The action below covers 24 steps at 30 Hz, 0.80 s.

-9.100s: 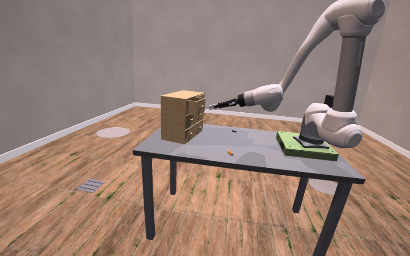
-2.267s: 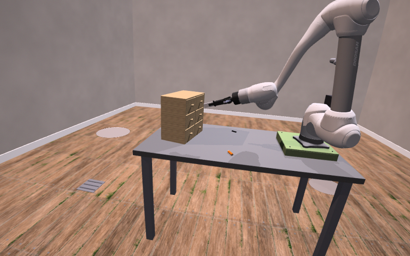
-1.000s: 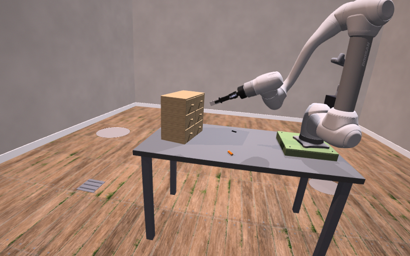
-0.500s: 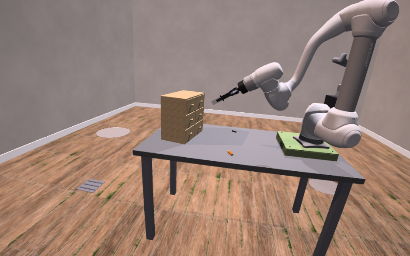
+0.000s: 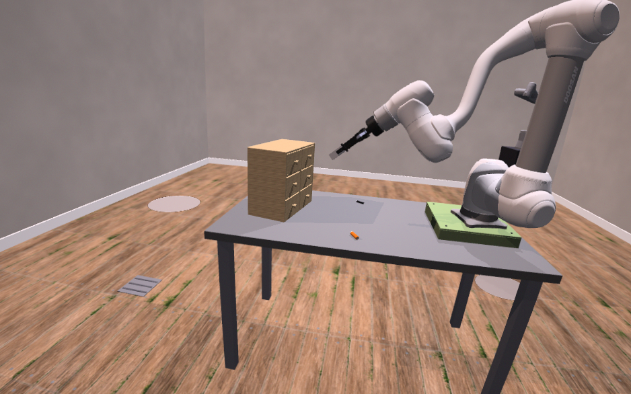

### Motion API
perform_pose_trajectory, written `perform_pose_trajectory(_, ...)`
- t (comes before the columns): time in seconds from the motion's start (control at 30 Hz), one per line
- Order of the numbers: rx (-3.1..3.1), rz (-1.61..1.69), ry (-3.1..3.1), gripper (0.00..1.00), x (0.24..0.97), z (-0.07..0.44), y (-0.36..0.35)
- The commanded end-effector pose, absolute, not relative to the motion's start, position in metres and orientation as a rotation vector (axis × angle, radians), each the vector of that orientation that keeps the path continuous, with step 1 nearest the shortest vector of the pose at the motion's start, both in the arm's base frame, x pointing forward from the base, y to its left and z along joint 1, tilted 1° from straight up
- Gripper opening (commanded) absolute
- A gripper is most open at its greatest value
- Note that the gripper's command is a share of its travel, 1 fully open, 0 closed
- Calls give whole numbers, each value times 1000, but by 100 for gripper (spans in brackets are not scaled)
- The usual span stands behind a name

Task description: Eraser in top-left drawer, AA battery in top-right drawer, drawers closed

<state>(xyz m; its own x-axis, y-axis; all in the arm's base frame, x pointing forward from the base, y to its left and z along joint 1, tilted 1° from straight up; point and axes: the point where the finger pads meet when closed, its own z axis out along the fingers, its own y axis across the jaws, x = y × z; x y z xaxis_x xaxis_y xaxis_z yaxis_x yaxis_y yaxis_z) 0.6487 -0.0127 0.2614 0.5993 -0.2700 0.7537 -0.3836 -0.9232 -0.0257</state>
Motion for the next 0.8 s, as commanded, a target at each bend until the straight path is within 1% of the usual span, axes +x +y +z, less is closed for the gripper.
perform_pose_trajectory(0.0, 2756, 1093, -557, 0, 645, 267, -13)
perform_pose_trajectory(0.17, 2830, 946, -570, 0, 636, 276, -9)
perform_pose_trajectory(0.37, 2944, 669, -589, 0, 621, 293, -3)
perform_pose_trajectory(0.43, 2944, 669, -589, 0, 621, 293, -3)
perform_pose_trajectory(0.77, 3058, 265, -607, 0, 600, 315, 5)
